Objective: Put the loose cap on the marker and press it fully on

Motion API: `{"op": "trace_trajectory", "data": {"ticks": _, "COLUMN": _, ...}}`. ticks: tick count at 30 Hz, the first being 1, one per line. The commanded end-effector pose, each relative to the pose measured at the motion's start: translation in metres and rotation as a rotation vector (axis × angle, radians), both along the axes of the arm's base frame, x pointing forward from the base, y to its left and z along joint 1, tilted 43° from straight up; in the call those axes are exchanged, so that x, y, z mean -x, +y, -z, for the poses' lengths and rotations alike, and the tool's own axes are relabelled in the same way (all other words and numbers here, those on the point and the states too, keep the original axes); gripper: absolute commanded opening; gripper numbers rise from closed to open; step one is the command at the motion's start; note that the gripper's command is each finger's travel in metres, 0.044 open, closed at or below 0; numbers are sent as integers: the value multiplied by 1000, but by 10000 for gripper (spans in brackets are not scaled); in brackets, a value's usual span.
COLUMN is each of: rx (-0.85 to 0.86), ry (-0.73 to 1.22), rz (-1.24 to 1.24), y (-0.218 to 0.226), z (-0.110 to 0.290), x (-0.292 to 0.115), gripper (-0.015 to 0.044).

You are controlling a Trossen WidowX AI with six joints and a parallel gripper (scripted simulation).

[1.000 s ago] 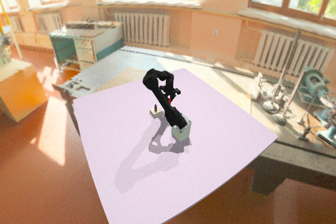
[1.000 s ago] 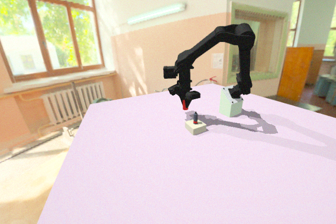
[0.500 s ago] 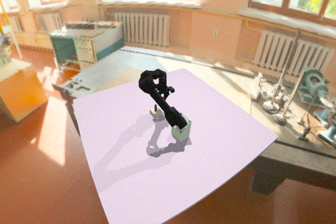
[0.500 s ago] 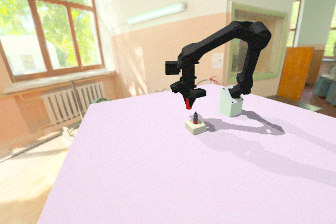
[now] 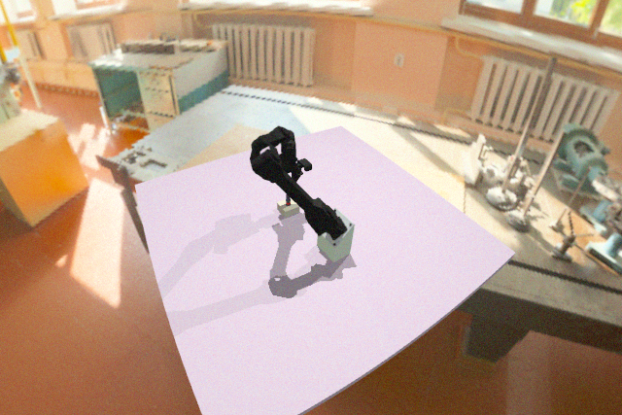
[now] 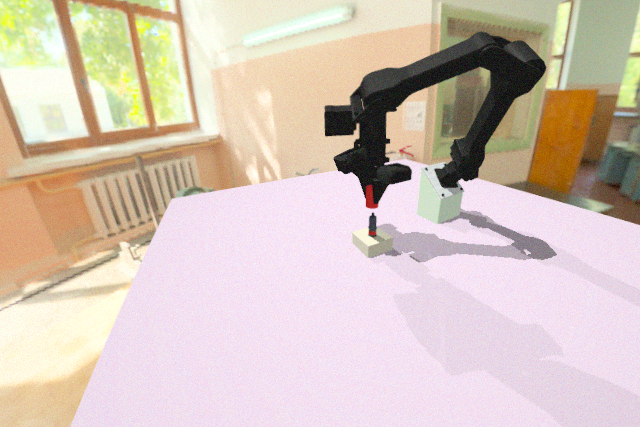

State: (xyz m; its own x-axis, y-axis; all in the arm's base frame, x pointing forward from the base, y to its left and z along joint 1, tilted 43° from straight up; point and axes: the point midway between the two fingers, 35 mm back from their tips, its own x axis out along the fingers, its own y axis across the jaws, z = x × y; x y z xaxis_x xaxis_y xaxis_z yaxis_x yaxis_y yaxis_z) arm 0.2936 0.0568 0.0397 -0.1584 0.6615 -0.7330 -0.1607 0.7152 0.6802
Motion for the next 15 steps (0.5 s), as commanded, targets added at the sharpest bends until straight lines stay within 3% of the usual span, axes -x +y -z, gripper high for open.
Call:
{"op": "trace_trajectory", "data": {"ticks": 1, "rx": -1, "ry": -8, "rz": 7, "y": 2, "z": -8, "x": -1, "gripper": 0}}
{"op": "trace_trajectory", "data": {"ticks": 15, "rx": -1, "ry": -8, "rz": 7, "y": 11, "z": 2, "x": 1, "gripper": 0}}
